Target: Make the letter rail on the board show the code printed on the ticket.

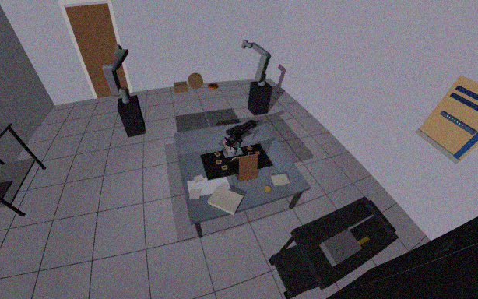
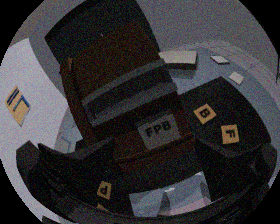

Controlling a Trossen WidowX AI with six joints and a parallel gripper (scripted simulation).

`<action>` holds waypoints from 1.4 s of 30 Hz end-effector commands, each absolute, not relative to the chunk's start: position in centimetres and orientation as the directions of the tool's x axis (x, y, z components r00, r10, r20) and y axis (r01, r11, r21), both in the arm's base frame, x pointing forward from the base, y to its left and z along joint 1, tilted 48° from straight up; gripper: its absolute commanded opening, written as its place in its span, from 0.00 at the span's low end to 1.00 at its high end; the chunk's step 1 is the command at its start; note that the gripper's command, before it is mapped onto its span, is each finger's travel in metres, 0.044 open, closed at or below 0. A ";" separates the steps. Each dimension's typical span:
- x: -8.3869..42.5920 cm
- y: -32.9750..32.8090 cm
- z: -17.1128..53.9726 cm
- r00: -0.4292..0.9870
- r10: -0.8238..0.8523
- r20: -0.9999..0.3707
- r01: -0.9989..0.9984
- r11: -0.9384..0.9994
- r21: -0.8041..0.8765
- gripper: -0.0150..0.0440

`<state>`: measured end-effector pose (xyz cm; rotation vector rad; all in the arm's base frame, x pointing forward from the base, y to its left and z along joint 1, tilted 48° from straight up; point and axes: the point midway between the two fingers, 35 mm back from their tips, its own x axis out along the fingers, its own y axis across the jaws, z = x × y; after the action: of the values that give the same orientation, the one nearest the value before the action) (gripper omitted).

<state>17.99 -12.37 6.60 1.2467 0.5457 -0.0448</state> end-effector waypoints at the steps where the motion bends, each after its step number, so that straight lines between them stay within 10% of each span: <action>1: 16.6 -11.3 4.1 0.827 0.280 -0.487 0.174 0.696 0.697 1.00; 22: 16.7 -11.6 4.5 0.829 0.281 -0.484 0.142 0.731 0.667 1.00; 31: 17.2 -14.7 11.4 0.851 0.287 -0.440 -0.278 0.957 0.087 1.00; 42: 17.1 -15.9 19.1 0.873 0.286 -0.396 -0.474 0.687 -0.550 1.00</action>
<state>17.18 -15.21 12.97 -0.1463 0.4355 0.3393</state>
